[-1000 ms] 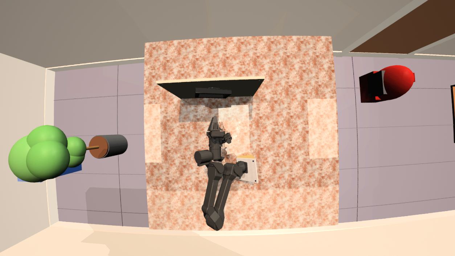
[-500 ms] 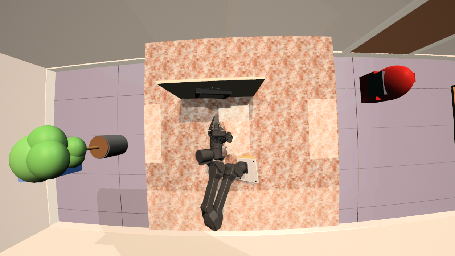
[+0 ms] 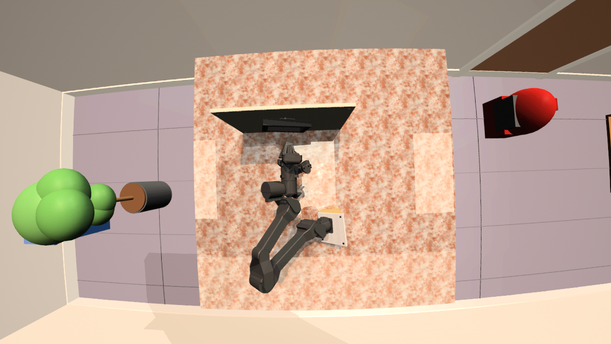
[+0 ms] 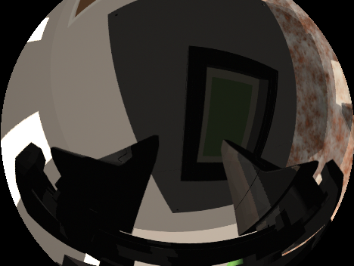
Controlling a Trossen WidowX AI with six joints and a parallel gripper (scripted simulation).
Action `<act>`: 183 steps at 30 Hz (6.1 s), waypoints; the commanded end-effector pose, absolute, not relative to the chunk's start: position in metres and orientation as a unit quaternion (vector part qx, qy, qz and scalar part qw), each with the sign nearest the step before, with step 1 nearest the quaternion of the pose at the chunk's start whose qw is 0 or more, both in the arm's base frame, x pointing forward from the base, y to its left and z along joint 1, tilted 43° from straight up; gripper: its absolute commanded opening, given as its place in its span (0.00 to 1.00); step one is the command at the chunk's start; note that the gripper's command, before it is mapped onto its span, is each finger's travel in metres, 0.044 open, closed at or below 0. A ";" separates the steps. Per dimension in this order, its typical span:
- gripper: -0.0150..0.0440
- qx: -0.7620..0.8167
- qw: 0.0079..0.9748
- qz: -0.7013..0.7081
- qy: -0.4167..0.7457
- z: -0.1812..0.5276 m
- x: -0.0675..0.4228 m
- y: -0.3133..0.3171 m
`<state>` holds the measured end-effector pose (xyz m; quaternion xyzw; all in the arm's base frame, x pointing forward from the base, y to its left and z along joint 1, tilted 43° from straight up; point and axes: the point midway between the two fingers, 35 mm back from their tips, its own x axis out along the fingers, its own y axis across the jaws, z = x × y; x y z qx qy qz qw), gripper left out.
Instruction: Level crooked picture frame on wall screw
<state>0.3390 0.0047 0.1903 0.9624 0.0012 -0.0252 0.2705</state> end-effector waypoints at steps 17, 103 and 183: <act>0.69 0.963 0.269 -0.023 0.004 0.186 0.354 0.005; 0.25 0.963 0.269 -0.022 0.003 0.185 0.393 0.005; 0.25 0.963 0.270 -0.022 0.003 0.194 0.393 0.002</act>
